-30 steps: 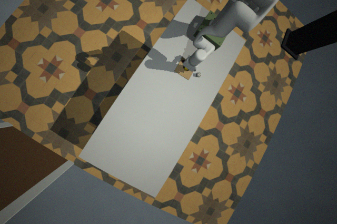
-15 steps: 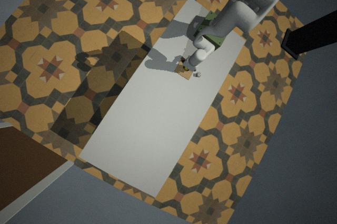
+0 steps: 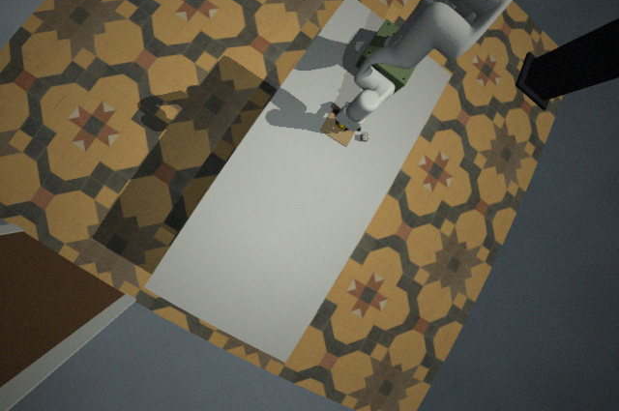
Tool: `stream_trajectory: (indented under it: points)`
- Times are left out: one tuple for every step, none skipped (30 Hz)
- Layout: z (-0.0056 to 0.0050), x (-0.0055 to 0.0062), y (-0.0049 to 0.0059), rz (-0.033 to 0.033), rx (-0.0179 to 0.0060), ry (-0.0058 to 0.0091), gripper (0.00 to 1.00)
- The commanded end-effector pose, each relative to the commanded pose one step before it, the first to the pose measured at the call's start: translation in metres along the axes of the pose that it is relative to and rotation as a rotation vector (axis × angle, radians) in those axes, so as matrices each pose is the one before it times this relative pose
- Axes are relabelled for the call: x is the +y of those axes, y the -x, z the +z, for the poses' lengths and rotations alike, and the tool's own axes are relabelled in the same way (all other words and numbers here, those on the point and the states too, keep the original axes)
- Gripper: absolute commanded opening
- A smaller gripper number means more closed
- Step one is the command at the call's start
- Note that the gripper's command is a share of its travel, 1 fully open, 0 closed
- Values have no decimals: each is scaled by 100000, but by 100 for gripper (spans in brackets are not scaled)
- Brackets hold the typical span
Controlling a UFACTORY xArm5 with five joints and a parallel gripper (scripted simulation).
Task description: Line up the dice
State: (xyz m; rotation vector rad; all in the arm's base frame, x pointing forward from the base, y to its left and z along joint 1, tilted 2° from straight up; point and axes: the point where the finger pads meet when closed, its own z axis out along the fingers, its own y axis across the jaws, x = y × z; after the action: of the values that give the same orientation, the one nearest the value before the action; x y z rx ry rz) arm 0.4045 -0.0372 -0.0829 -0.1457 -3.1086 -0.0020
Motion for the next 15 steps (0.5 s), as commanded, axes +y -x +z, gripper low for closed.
stream_trajectory:
  points:
    - [-93, 2, 131, -3, -314, 2, 47]
    - [0, 0, 0, 0, 0, 0, 47]
    - [-3, 0, 0, 0, 0, 0, 47]
    - [0, 0, 0, 0, 0, 0, 47]
    - [0, 0, 0, 0, 0, 0, 47]
    - [-20, 3, 0, 0, 0, 0, 47]
    - [-50, 7, 0, 0, 0, 0, 47]
    - [-90, 12, 1, 0, 0, -1, 47]
    - [-138, 19, 1, 0, -1, -1, 47]
    - [-190, 26, 0, 0, -1, -2, 47]
    - [-243, 33, -2, 0, -1, -2, 47]
    - [-297, 30, -2, 0, 0, -2, 47]
    - [-352, 3, 2, 0, 2, 0, 47]
    - [-399, 4, -2, 0, 2, 0, 47]
    - [-445, 3, 1, 0, 1, 0, 47]
